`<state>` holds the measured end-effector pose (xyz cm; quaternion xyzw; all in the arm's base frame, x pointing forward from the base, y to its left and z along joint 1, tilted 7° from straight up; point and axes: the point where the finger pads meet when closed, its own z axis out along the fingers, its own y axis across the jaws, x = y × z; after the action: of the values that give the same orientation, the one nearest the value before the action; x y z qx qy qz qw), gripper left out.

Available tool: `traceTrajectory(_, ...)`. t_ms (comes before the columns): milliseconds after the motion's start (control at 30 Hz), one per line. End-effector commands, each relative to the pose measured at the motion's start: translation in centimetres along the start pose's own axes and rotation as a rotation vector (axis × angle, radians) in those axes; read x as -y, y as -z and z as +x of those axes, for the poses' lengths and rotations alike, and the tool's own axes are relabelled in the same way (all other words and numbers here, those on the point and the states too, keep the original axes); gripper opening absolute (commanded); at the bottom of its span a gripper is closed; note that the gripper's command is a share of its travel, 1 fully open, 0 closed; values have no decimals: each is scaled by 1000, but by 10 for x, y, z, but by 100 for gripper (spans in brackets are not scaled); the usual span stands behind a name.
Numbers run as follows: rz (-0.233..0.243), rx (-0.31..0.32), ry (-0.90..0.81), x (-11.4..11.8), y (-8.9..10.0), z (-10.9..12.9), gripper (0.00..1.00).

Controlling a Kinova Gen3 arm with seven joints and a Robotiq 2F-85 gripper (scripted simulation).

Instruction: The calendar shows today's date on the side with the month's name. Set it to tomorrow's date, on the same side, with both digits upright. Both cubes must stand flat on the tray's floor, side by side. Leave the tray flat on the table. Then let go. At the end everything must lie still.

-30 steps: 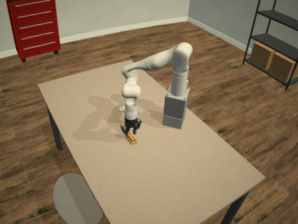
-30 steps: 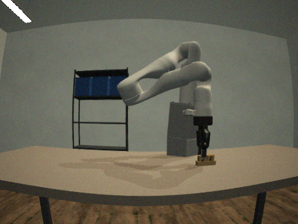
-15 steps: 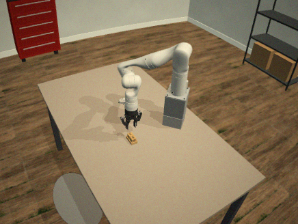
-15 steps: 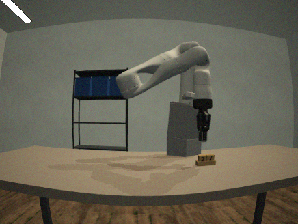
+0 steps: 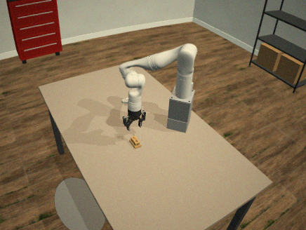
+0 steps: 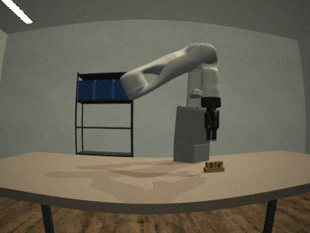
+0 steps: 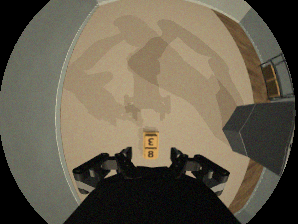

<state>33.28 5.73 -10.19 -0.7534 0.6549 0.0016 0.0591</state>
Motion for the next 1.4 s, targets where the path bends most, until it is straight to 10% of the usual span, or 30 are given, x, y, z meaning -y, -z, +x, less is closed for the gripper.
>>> traceTrajectory(0,1,-1,1,0,0,0,100)
traceTrajectory(667,1,-1,1,0,3,0,100)
traceTrajectory(1367,1,-1,1,0,67,0,100)
